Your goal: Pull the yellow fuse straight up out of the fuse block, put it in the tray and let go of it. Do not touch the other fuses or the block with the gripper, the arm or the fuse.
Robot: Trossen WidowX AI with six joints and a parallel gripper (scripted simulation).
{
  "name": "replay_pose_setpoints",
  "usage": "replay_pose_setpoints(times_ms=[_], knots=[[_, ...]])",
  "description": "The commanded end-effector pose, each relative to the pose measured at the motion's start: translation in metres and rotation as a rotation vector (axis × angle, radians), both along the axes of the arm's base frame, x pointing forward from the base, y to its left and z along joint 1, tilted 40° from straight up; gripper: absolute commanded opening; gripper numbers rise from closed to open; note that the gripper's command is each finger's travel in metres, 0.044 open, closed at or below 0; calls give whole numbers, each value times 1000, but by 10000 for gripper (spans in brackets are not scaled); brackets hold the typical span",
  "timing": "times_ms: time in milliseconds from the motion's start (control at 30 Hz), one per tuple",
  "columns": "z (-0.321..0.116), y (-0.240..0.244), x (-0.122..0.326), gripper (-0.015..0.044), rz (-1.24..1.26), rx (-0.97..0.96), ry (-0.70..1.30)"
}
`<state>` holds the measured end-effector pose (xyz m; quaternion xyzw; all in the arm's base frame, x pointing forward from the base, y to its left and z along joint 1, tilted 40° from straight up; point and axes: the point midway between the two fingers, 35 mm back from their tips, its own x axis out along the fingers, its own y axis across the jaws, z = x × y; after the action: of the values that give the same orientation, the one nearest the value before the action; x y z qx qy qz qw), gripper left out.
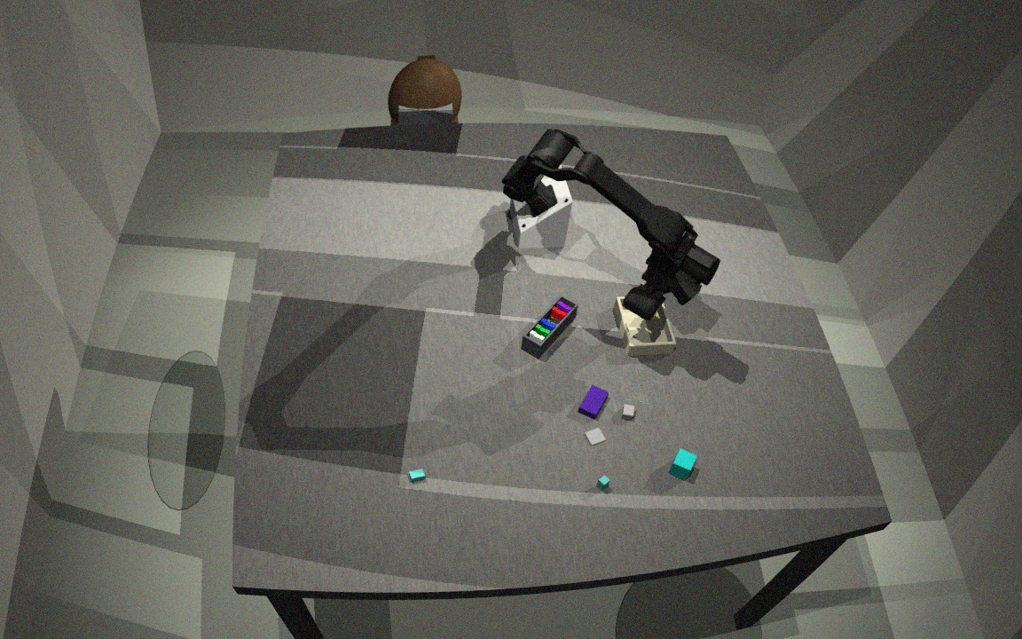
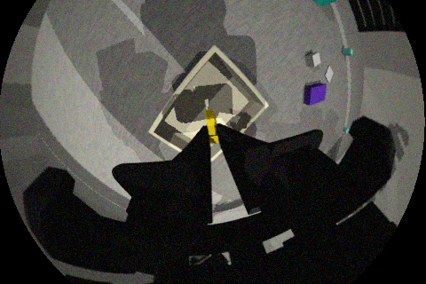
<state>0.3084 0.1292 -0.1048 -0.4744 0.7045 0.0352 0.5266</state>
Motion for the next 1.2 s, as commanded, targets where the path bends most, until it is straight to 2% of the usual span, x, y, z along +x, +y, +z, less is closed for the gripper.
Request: replay_pose_setpoints(times_ms=[0, 300, 433, 1167], knots=[[0, 0, 0, 105, 0, 1, -1], [3, 2, 0, 330, 1, 0, -1], [29, 24, -1, 330, 7, -5, 4], [28, 23, 0, 330, 14, -9, 4]])
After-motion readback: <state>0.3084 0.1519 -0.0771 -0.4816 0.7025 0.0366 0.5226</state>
